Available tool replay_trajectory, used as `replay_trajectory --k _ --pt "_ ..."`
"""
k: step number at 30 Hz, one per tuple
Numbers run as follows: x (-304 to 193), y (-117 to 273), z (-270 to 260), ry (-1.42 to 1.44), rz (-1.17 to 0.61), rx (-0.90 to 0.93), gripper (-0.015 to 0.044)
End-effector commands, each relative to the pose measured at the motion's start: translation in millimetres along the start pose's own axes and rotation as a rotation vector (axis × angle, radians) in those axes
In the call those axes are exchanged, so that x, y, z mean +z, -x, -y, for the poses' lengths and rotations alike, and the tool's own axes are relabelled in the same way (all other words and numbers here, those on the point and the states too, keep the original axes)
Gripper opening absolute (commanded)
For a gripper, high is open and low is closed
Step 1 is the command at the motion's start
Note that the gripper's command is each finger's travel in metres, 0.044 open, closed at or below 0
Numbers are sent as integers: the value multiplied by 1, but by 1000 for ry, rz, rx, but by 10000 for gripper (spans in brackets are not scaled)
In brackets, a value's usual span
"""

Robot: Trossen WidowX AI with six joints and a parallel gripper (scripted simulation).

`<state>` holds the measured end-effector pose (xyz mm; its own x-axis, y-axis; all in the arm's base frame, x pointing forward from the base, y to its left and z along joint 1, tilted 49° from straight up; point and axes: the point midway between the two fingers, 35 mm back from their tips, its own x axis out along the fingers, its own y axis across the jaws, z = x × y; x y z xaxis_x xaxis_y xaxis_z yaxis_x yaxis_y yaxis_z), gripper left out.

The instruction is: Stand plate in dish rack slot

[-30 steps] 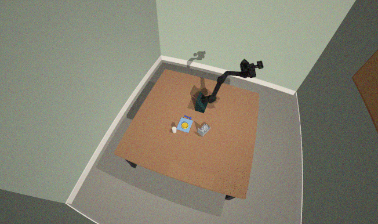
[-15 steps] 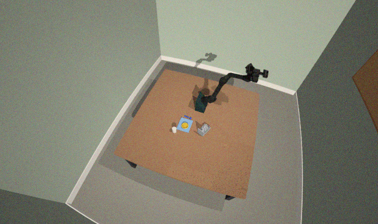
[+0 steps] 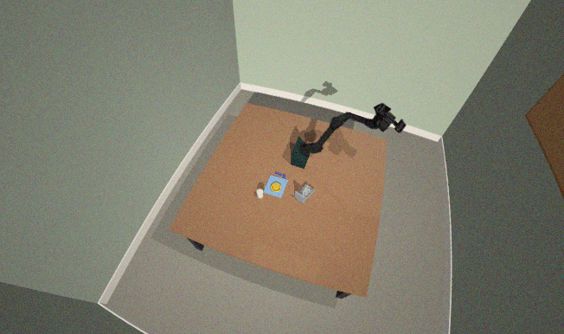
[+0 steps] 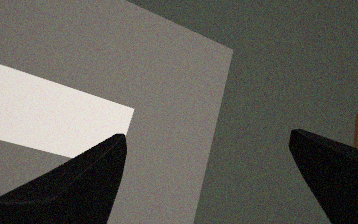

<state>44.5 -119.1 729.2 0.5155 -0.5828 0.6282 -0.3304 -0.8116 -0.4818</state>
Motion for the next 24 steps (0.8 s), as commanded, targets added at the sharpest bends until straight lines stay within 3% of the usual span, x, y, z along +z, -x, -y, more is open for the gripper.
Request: replay_trajectory --k 1,12,24 --pt "10 1 23 152 -13 -37 400" --pt "16 3 39 290 -59 -46 400" --pt "55 -1 85 649 -75 -119 400"
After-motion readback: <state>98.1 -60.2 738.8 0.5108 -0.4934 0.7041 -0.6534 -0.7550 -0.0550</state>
